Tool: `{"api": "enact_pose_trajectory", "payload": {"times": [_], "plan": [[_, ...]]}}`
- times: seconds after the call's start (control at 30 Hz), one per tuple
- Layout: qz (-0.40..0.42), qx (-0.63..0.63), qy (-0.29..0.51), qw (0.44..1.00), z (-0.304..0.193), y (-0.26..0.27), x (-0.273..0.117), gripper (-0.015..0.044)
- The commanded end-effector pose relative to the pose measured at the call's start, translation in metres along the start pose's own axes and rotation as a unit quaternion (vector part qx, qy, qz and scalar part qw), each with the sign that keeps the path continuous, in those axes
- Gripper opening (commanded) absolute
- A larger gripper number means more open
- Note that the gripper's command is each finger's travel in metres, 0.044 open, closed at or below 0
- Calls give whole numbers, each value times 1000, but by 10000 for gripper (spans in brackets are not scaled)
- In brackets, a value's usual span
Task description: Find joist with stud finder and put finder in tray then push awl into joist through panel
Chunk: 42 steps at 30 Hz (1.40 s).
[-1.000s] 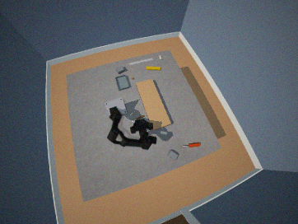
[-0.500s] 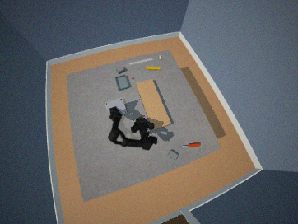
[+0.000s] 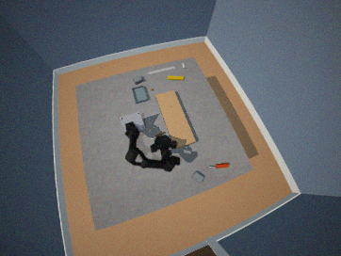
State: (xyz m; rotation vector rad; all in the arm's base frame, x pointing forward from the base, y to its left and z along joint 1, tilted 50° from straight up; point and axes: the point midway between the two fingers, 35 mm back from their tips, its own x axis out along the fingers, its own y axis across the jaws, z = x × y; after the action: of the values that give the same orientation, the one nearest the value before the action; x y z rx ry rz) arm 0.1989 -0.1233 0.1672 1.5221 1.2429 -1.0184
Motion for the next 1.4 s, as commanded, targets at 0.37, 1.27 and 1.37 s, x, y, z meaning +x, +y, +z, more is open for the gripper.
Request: {"api": "enact_pose_trajectory", "payload": {"times": [0.37,1.27,1.37], "plan": [[-4,-2,-2,1000,16,-1,8,105],[-4,-2,-2,1000,16,-1,8,380],[-3,-1,-3,1000,18,-1,9,380]]}}
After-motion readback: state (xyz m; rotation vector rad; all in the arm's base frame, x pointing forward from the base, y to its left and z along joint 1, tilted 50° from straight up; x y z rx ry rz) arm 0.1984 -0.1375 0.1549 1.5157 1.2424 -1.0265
